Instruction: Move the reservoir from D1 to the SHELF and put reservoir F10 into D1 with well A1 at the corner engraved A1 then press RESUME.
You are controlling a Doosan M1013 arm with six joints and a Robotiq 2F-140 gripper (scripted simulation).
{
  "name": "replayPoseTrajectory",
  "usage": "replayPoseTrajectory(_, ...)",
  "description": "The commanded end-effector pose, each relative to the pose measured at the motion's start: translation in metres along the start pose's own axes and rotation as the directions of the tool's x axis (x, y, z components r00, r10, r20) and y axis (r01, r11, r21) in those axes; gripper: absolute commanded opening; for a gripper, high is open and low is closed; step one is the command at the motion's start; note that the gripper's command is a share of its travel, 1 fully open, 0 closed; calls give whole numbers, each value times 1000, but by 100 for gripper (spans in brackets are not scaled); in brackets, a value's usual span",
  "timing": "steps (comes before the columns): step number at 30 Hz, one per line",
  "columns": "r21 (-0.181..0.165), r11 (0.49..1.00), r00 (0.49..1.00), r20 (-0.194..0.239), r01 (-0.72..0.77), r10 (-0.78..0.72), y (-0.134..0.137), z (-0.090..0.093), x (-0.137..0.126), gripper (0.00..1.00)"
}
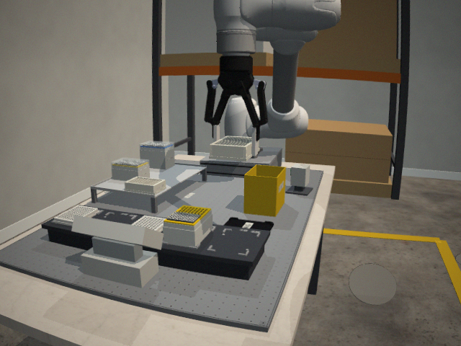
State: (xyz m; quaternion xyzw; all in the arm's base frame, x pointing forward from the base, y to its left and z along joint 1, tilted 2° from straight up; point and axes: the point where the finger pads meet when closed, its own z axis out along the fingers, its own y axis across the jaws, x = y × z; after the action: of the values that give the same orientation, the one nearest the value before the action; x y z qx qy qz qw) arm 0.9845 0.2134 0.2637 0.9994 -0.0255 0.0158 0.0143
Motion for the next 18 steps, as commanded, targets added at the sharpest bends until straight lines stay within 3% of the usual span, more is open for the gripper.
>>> replayPoseTrajectory(1,0,1000,1000,0,0,0,0,1,0,0)
replayPoseTrajectory(18,0,1000,1000,0,0,0,0,26,0,0)
